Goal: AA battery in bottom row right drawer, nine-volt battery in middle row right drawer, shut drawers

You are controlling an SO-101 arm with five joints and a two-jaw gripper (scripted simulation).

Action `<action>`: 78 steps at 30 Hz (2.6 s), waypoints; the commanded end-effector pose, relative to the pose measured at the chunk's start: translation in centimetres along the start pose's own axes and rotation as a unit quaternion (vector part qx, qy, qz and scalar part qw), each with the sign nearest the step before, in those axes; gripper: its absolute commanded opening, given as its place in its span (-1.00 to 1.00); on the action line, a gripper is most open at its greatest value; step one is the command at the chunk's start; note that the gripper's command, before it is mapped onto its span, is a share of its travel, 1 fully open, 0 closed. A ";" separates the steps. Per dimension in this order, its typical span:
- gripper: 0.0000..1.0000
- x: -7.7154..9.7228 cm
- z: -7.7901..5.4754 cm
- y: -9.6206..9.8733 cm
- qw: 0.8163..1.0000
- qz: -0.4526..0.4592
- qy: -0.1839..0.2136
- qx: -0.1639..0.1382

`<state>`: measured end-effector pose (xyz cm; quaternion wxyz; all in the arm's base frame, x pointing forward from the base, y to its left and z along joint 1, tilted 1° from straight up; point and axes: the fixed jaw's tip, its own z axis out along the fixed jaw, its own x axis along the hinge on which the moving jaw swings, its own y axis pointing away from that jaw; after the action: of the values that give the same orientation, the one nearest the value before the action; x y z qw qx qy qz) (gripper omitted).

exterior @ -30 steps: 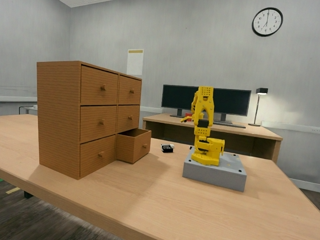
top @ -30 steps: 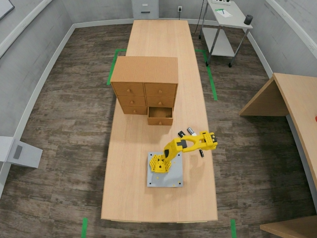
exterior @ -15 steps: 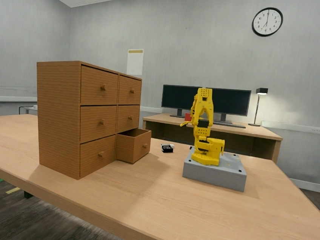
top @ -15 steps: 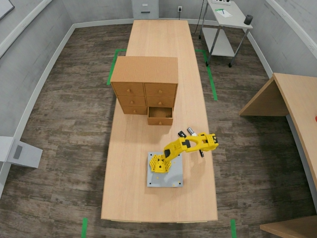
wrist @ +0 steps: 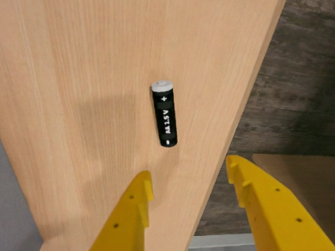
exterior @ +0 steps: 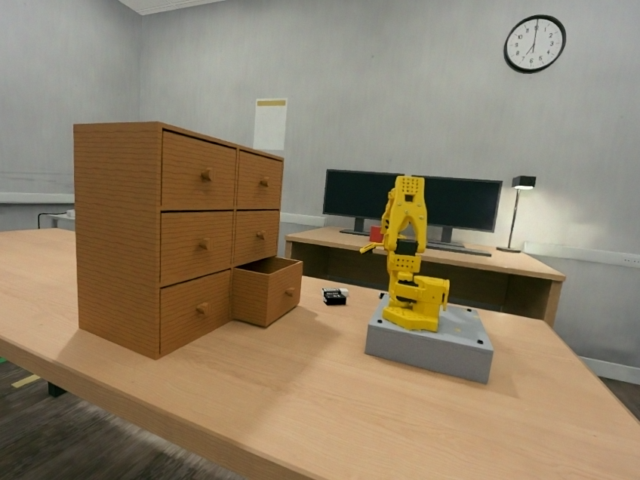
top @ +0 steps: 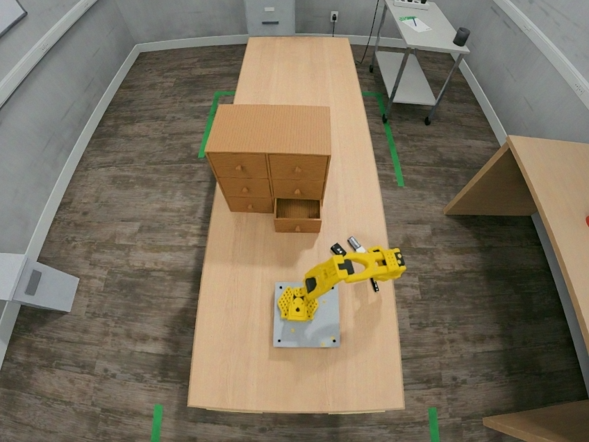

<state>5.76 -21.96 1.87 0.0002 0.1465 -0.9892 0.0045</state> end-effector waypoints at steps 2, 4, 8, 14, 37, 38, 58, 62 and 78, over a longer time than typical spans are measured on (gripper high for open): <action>-0.57 0.2 0.5 -0.1 1.000 -0.001 -0.001 -0.001; -0.57 0.2 0.7 -0.1 1.000 -0.001 -0.001 -0.001; -0.57 0.2 1.2 -0.1 1.000 -0.001 -0.001 -0.001; -0.57 0.2 1.5 -0.1 1.000 -0.001 -0.001 -0.001; -0.57 0.3 2.1 0.3 1.000 -0.001 -0.001 -0.001; -0.57 0.3 2.1 0.3 1.000 -0.001 -0.001 -0.001; -0.57 0.2 3.7 0.1 1.000 -0.001 -0.001 -0.001; -0.57 0.2 3.7 0.1 1.000 -0.001 -0.001 -0.001; -0.57 0.2 5.0 -0.1 1.000 -0.001 -0.001 -0.001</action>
<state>5.71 -22.34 -2.79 -0.0004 0.1470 -0.9891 0.0101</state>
